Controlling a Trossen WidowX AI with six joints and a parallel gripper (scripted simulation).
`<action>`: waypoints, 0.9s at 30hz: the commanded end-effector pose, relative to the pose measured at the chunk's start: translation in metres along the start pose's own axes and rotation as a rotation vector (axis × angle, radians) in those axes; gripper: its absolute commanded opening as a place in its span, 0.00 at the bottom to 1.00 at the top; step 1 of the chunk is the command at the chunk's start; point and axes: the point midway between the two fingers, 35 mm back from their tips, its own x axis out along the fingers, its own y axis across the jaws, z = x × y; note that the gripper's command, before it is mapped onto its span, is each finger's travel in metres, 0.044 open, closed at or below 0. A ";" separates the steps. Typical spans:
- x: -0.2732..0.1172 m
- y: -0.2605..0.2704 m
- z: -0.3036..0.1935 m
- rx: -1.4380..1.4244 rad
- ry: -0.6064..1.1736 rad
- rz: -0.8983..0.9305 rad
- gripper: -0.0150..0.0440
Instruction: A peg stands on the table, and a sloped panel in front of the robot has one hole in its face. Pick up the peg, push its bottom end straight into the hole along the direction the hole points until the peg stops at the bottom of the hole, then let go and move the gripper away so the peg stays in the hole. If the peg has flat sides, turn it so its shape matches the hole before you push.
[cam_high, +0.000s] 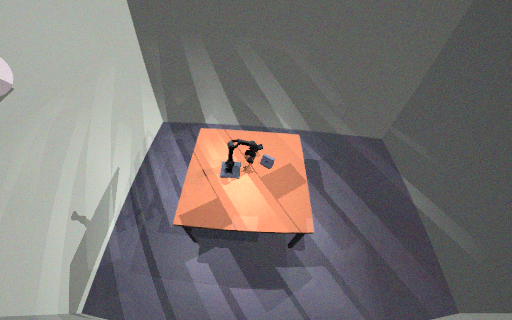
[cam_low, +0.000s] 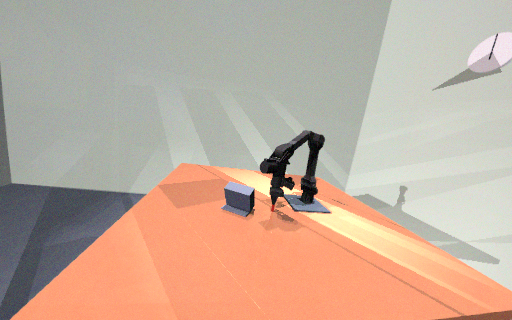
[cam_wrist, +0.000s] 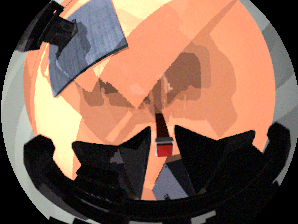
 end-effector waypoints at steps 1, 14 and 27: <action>0.000 0.000 0.000 0.000 0.001 0.000 0.29; -0.009 -0.001 -0.001 0.000 0.001 0.001 0.25; -0.054 -0.003 -0.002 -0.003 -0.001 0.005 0.25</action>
